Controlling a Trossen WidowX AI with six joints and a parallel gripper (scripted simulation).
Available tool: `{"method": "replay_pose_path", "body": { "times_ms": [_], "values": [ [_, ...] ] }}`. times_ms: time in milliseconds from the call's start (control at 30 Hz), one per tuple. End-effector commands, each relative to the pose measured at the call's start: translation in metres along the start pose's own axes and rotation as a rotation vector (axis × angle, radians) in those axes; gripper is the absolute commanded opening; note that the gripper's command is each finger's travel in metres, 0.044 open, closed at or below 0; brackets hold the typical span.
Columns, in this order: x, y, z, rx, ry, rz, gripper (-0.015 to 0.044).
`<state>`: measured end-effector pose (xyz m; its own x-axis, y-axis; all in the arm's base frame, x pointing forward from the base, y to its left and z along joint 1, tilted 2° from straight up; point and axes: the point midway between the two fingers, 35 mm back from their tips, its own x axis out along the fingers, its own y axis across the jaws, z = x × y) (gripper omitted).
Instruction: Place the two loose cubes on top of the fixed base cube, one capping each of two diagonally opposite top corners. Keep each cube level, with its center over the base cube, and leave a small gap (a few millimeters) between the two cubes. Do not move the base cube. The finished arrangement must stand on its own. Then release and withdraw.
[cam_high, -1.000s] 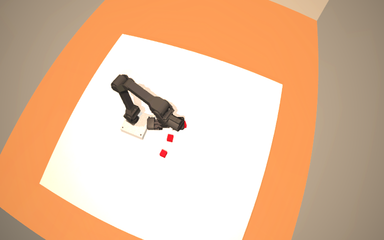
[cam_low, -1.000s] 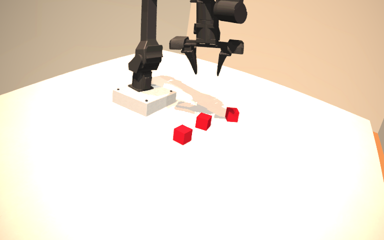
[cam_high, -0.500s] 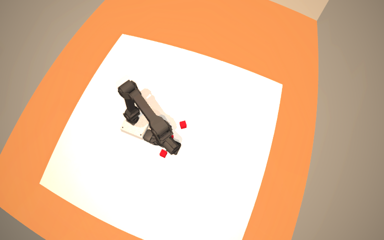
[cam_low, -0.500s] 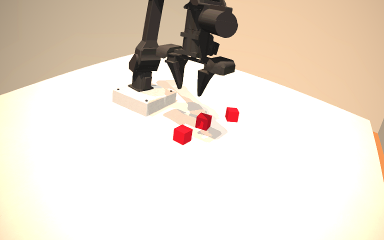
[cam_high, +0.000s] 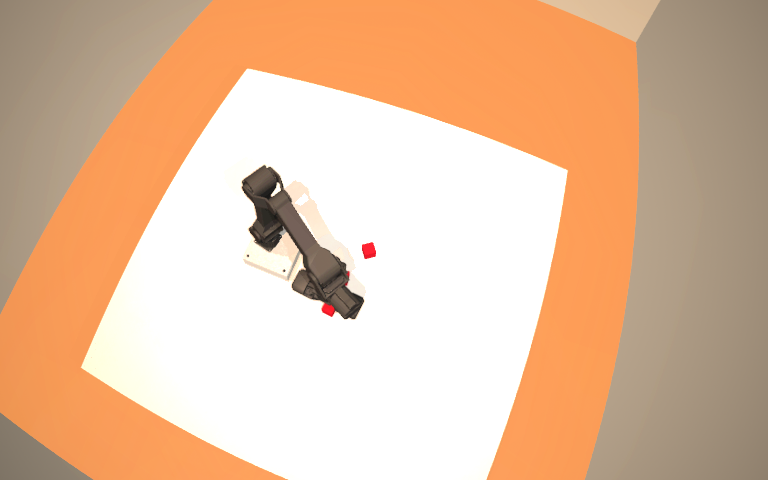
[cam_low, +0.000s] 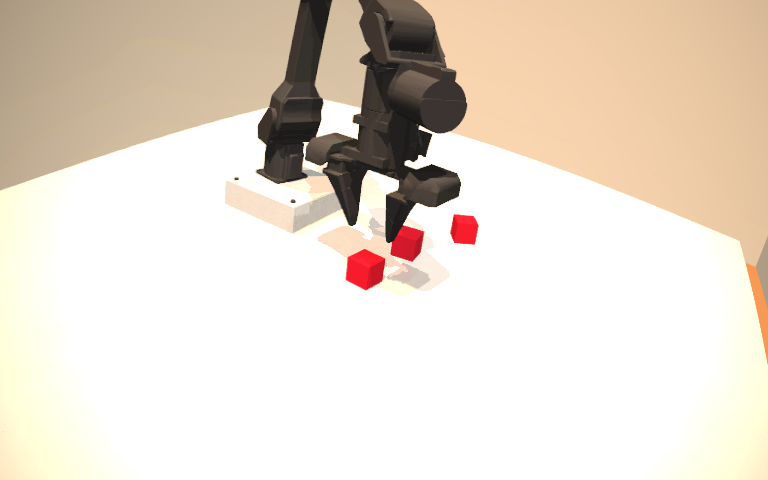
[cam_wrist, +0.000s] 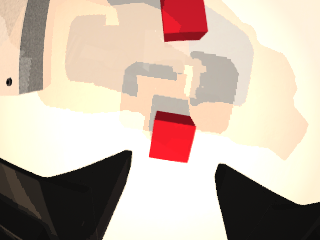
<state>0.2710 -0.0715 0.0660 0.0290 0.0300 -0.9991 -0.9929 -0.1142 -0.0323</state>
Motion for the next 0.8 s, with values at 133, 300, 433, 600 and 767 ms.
{"method": "replay_pose_path", "body": {
  "times_ms": [133,300,433,600,767],
  "values": [
    [0.018,0.001,0.000,0.003,0.002,0.004,0.0265],
    [0.022,0.001,0.000,0.003,0.002,0.004,0.0265],
    [0.029,0.001,0.000,0.003,0.002,0.004,0.0265],
    [0.037,0.001,0.000,0.003,0.002,0.004,0.0265],
    [0.045,0.001,0.000,0.003,0.002,0.005,0.0265]
  ]
}}
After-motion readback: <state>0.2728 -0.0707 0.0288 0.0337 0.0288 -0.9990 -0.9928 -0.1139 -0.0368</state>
